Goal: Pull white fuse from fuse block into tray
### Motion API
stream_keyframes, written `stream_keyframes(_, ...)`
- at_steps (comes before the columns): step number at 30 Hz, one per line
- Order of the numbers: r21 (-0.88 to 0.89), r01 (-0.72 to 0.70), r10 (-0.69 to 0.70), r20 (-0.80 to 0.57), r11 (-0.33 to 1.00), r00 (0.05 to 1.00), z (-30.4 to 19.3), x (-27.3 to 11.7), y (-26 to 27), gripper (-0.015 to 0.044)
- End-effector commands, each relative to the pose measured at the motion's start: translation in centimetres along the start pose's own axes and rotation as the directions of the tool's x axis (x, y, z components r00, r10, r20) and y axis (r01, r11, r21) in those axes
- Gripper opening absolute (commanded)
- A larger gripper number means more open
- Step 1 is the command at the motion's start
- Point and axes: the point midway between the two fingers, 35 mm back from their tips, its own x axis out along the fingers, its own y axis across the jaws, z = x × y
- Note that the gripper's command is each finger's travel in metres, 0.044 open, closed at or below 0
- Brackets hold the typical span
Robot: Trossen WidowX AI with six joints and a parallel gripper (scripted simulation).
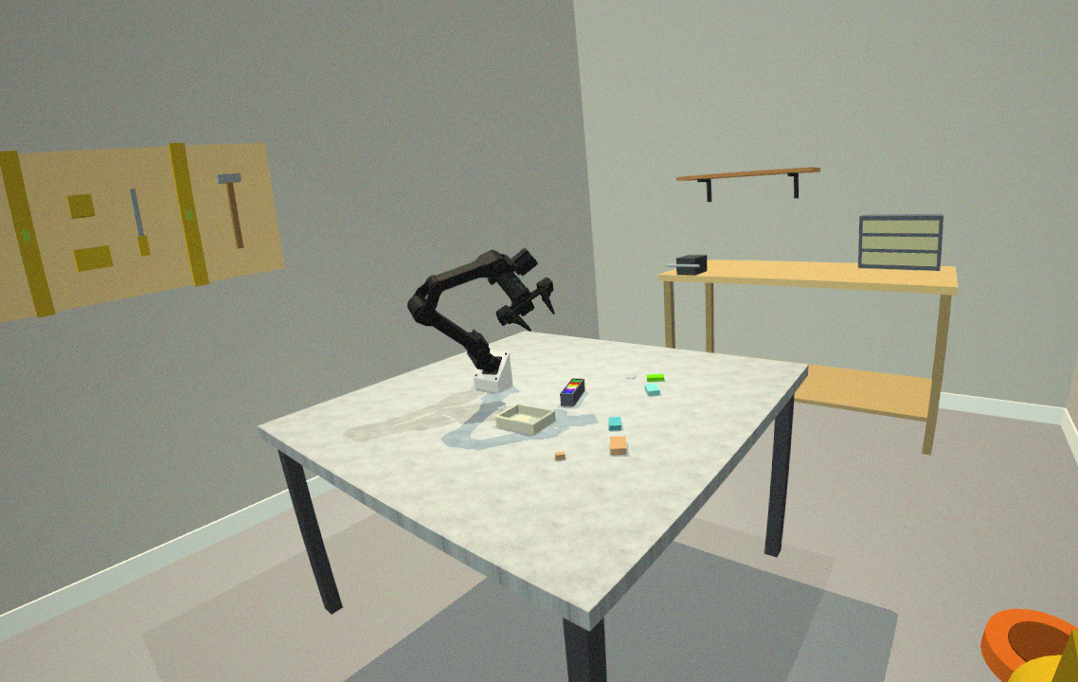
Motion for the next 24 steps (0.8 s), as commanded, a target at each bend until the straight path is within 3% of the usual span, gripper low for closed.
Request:
stream_keyframes(1,0.016,-0.004,0.004,0.005,1.000,1.000,0.1,0.1,0.0,0.0374)
stream_keyframes(6,0.408,-0.168,0.115,0.151,0.897,0.982,2.2,3.6,-0.9,0.0243)
stream_keyframes(12,0.782,-0.417,0.256,0.333,0.462,0.908,5.3,8.2,-1.2,0.0085)
stream_keyframes(15,0.862,-0.481,0.323,0.415,0.160,0.850,7.0,10.5,-1.0,0.0072)
stream_keyframes(24,0.843,-0.425,0.401,0.533,-0.332,0.745,9.9,13.5,-0.7,0.0072)
